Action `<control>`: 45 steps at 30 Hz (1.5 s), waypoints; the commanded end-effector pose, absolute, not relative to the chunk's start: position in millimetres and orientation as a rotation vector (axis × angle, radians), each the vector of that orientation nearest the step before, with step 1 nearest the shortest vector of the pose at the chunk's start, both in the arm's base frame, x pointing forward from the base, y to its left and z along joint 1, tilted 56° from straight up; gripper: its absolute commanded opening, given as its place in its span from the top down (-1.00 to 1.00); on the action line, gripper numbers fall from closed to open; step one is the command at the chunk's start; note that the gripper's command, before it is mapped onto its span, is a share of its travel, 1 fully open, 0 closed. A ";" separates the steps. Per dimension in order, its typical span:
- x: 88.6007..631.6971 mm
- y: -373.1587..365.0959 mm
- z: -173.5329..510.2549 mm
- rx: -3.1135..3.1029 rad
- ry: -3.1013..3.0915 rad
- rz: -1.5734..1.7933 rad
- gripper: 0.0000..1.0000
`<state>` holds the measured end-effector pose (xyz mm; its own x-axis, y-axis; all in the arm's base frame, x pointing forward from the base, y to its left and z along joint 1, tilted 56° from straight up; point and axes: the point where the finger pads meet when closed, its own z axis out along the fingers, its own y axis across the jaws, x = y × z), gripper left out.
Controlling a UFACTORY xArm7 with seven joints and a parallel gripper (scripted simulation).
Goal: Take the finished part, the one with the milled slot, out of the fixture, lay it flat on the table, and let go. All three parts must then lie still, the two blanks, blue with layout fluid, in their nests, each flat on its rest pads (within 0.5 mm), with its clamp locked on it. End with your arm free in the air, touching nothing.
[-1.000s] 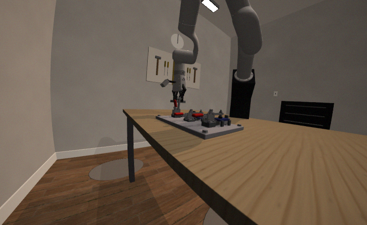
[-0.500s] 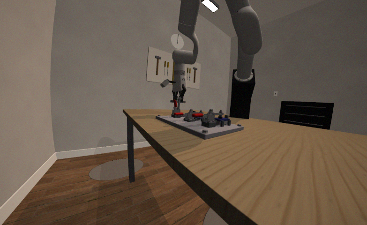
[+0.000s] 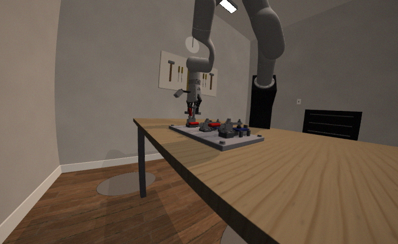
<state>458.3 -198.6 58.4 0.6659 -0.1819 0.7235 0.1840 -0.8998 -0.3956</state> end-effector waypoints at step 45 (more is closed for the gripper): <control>504.3 -175.9 22.1 -2.445 0.001 -1.130 1.00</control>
<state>504.8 -173.6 21.9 0.6658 -0.1820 0.7236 0.1842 -0.8997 -0.3958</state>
